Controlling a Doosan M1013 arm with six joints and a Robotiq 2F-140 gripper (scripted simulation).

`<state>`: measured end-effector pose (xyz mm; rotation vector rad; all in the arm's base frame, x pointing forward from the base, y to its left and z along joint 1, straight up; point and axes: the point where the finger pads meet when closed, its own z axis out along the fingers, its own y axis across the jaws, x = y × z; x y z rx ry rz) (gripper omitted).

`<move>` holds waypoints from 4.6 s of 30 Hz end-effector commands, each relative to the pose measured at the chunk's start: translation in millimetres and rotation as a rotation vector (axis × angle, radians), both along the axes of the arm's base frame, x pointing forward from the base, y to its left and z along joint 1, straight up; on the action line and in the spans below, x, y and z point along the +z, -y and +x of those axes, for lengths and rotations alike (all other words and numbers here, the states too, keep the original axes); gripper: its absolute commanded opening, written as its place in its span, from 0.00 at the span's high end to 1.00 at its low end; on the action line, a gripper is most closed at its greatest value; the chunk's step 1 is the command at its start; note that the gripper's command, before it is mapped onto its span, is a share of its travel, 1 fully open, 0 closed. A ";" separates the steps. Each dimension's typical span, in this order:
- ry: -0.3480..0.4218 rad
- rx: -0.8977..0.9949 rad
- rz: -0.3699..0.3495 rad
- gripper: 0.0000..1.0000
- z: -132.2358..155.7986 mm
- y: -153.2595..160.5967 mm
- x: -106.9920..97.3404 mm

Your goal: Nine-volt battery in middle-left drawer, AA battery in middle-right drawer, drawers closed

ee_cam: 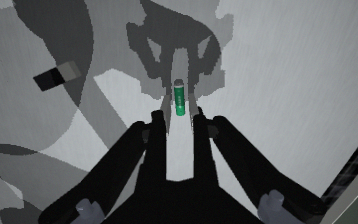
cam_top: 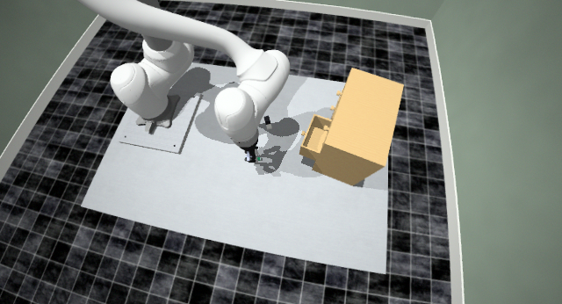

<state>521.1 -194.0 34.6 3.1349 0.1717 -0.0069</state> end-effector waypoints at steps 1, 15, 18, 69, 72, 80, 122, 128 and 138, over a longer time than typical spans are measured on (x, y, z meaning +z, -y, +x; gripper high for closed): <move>0.000 0.000 0.000 0.83 0.0 0.0 0.1; 0.000 0.000 0.000 0.83 -0.1 0.0 -20.2; 0.000 0.000 0.000 0.83 -0.1 0.0 -20.7; 0.000 0.000 0.000 0.94 0.1 -0.1 19.6; 0.000 0.000 0.000 0.94 0.2 -0.2 55.6; 0.000 0.000 0.000 0.94 0.3 -0.2 79.0; 0.001 -0.401 -0.002 0.94 80.4 -138.3 99.6; 0.001 -0.401 -0.002 0.94 80.6 -138.4 126.1; 0.001 -0.401 -0.002 0.94 80.9 -138.5 166.6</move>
